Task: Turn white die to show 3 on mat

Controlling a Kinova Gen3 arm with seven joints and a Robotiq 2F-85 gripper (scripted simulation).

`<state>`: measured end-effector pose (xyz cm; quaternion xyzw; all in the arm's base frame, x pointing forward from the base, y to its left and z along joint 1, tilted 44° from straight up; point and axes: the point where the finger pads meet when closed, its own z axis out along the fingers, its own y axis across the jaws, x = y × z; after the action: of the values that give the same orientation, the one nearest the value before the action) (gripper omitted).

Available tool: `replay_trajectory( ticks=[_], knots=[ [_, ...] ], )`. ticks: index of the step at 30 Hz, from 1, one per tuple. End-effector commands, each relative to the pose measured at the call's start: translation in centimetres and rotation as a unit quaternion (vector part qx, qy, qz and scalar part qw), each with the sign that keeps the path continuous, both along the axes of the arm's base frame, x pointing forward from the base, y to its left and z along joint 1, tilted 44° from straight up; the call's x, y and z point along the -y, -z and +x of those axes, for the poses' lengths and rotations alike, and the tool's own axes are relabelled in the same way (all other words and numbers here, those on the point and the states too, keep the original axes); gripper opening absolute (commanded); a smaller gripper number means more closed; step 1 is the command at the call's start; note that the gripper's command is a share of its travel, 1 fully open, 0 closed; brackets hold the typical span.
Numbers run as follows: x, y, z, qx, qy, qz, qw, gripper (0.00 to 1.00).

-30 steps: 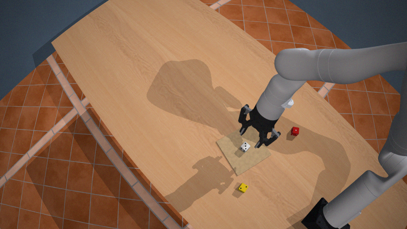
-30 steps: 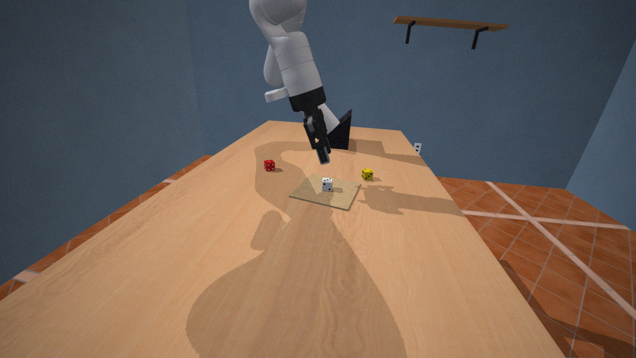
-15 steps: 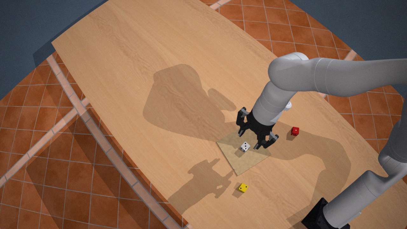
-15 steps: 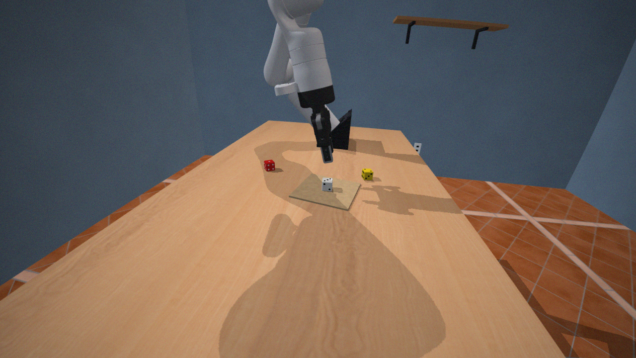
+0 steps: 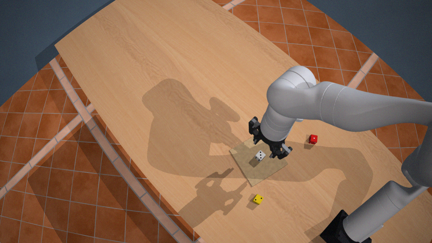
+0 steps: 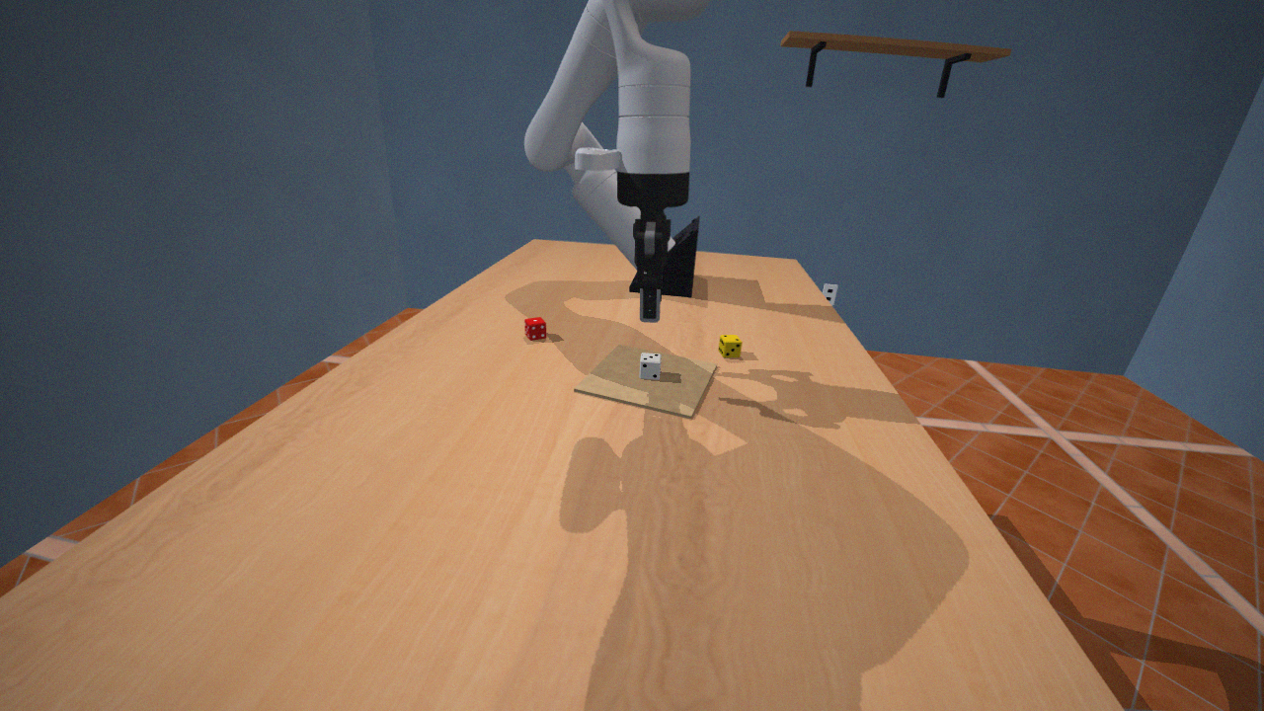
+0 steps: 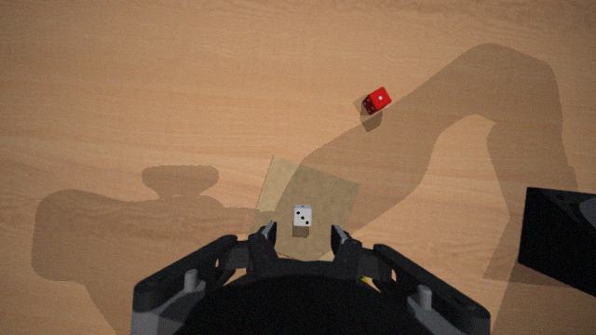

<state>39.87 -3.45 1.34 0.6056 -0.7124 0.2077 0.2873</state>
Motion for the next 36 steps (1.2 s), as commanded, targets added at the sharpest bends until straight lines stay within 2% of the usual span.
replay_trajectory(
  ticks=[1, 4, 5, 27, 31, 36],
  knots=[
    [-0.3, 0.4, 0.1, -0.006, -0.012, -0.02, 1.0, 0.61],
    [-0.3, 0.4, 0.1, -0.006, -0.012, -0.023, 1.0, 0.61],
    [-0.3, 0.4, 0.1, -0.006, -0.012, -0.023, 1.0, 1.0],
    [-0.5, 0.3, 0.1, -0.006, -0.012, -0.023, 1.0, 1.0],
    [-1.2, -0.5, 0.3, -0.006, -0.012, -0.023, 1.0, 1.0],
    [-2.9, -2.3, 0.6, -0.006, -0.012, -0.023, 1.0, 1.0]
  ],
)
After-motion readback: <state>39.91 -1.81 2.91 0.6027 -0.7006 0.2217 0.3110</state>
